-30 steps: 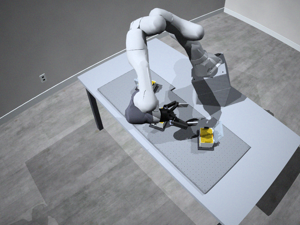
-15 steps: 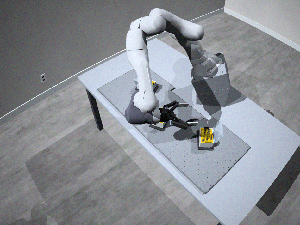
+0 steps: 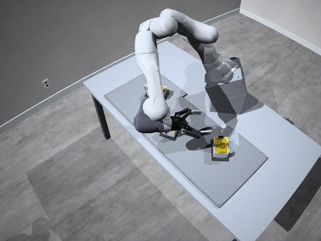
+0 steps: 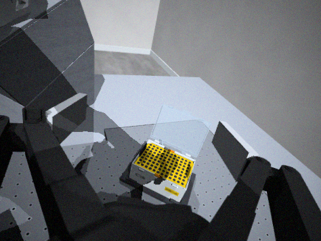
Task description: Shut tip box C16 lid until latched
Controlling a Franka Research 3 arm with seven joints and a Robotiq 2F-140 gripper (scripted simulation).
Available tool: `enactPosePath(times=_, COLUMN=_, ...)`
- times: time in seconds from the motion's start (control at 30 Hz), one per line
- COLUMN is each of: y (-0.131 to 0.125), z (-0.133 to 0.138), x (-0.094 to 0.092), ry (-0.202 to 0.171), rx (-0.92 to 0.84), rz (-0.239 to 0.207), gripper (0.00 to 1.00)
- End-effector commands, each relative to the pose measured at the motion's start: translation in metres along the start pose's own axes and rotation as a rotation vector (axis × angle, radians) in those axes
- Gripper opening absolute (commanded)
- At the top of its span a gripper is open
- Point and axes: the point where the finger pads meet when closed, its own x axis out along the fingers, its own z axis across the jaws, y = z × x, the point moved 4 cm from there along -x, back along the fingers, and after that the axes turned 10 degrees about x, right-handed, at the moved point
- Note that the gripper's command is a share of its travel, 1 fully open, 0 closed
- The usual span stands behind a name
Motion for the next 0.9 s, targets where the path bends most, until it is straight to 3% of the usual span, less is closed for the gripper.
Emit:
enactPosePath(times=0.0, y=0.002, z=0.000, x=0.001, ry=0.001, rx=0.004, rz=0.005, gripper=1.00)
enactPosePath(times=0.3, y=0.002, z=0.000, x=0.001, ry=0.001, rx=0.004, rz=0.005, gripper=1.00)
enactPosePath(times=0.87, y=-0.069, z=0.012, x=0.021, ry=0.001, rx=0.004, rz=0.005, gripper=1.00)
